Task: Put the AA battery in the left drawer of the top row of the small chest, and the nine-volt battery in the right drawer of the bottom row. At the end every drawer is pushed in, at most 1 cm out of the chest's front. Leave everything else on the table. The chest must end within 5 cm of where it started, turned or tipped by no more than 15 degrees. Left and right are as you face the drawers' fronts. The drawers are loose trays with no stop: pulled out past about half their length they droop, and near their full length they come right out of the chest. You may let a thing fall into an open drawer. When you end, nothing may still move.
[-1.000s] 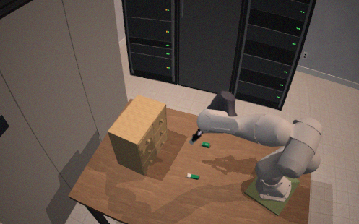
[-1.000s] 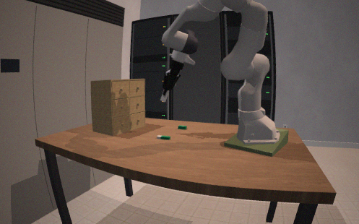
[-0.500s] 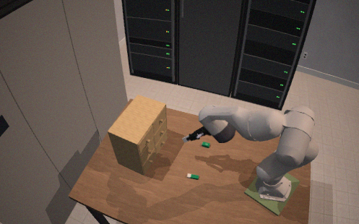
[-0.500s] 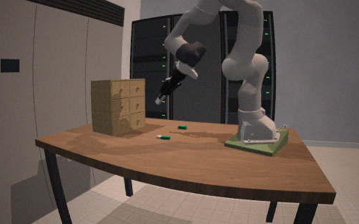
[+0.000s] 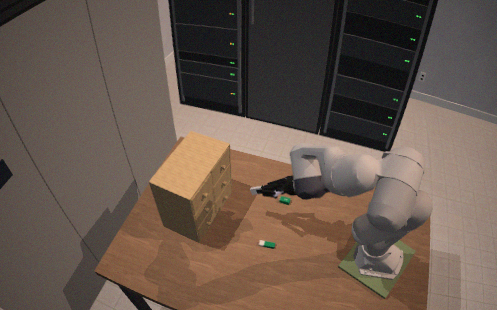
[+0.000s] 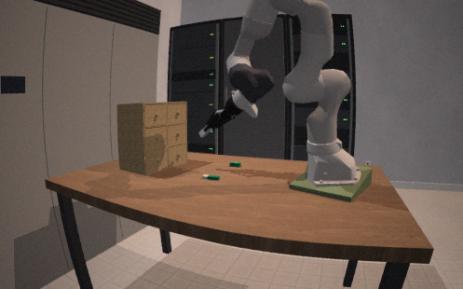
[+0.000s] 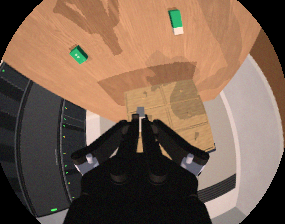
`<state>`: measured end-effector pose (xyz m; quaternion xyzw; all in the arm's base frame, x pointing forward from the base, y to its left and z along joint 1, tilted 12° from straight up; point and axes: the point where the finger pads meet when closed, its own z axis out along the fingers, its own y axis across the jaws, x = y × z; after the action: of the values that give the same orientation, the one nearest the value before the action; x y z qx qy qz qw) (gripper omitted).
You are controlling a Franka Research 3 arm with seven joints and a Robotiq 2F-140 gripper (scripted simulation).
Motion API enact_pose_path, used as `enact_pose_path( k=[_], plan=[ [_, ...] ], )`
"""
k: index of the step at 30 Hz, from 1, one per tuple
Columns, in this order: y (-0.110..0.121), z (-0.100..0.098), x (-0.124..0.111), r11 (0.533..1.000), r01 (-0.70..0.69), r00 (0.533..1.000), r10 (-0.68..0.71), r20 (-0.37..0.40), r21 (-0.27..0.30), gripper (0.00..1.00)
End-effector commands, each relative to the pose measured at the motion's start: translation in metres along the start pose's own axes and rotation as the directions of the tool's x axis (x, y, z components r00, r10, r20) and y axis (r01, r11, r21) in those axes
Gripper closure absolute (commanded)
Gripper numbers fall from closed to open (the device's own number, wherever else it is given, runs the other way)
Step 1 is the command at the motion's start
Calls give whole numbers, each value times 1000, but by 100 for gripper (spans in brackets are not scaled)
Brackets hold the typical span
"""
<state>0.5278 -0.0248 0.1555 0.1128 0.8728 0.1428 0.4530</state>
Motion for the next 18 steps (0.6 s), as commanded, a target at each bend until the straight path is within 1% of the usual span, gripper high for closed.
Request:
enact_pose_path(
  k=[1,7,14,15,18],
  plan=[
    [9,13,-1,976,215,975,-213,60,-31,100],
    [9,20,0,976,215,971,-210,115,-31,100],
    [9,22,0,976,215,969,-210,128,-30,100],
    [9,22,0,976,215,969,-210,128,-30,80],
    [9,22,0,976,215,969,-210,128,-30,80]
  ],
)
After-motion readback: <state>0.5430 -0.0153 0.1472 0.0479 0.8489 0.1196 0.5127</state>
